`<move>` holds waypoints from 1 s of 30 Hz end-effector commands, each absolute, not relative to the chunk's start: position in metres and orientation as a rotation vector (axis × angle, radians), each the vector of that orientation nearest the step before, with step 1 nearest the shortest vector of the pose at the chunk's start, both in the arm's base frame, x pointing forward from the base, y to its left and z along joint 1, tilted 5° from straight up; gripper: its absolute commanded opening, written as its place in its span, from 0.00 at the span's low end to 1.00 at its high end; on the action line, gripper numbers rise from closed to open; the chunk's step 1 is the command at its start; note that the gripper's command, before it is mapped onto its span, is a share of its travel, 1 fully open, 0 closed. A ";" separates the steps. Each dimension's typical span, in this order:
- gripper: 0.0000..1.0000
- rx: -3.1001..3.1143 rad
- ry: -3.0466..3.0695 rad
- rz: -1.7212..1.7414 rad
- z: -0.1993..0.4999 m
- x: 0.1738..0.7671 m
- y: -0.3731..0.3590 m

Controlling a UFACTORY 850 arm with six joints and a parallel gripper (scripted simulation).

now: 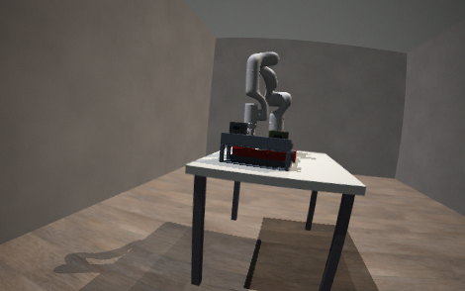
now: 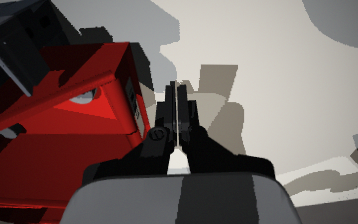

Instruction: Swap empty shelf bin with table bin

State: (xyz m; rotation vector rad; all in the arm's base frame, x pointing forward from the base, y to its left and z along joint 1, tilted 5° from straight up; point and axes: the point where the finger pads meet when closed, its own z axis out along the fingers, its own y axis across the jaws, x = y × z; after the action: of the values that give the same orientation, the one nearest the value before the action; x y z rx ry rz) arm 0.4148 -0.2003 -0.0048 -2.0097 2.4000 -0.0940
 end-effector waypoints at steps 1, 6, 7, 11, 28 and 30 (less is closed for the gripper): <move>0.00 -2.013 2.405 -0.127 -0.005 0.415 -0.201; 0.00 -2.013 2.405 -0.127 -0.005 0.415 -0.201; 0.00 -2.013 2.405 -0.127 -0.005 0.415 -0.201; 0.00 -2.013 2.405 -0.127 -0.005 0.415 -0.201; 0.00 -2.013 2.405 -0.127 -0.004 0.419 -0.201; 0.00 -2.013 2.405 -0.127 -0.004 0.420 -0.201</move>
State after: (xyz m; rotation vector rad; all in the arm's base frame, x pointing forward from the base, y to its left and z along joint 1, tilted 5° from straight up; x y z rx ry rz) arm 0.4171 -0.2008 -0.0046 -2.0117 2.4028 -0.1007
